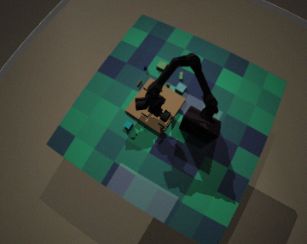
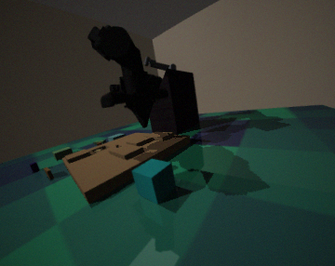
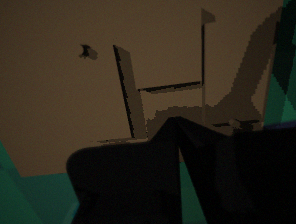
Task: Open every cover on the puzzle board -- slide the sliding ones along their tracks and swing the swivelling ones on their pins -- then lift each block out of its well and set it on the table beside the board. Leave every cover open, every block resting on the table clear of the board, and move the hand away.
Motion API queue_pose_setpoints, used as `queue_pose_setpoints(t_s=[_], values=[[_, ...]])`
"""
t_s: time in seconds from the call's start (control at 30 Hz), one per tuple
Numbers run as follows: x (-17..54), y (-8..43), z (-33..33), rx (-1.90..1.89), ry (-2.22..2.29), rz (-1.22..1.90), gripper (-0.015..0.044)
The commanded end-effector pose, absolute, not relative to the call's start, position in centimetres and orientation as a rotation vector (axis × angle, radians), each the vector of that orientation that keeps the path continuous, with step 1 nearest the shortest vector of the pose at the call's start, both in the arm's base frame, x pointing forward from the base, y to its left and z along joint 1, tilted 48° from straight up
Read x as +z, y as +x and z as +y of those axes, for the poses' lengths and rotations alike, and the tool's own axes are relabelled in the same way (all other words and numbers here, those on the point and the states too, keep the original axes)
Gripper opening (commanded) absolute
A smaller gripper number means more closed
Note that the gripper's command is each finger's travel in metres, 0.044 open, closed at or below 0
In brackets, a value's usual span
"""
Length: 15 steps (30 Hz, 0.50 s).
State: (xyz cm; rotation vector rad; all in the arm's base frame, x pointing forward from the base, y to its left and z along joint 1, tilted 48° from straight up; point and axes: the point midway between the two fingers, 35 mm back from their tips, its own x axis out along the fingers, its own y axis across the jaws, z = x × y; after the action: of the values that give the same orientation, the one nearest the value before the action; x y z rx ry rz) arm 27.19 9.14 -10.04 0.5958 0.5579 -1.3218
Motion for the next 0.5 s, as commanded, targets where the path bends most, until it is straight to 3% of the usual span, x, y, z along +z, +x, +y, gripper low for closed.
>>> queue_pose_setpoints(t_s=[0.0, 0.47], values=[[-10.38, 27.25, 8.74, -1.321, 0.587, 0.558, 0.0], [-11.36, 27.49, 7.75, -1.32, 0.587, 0.558, 0.0]])
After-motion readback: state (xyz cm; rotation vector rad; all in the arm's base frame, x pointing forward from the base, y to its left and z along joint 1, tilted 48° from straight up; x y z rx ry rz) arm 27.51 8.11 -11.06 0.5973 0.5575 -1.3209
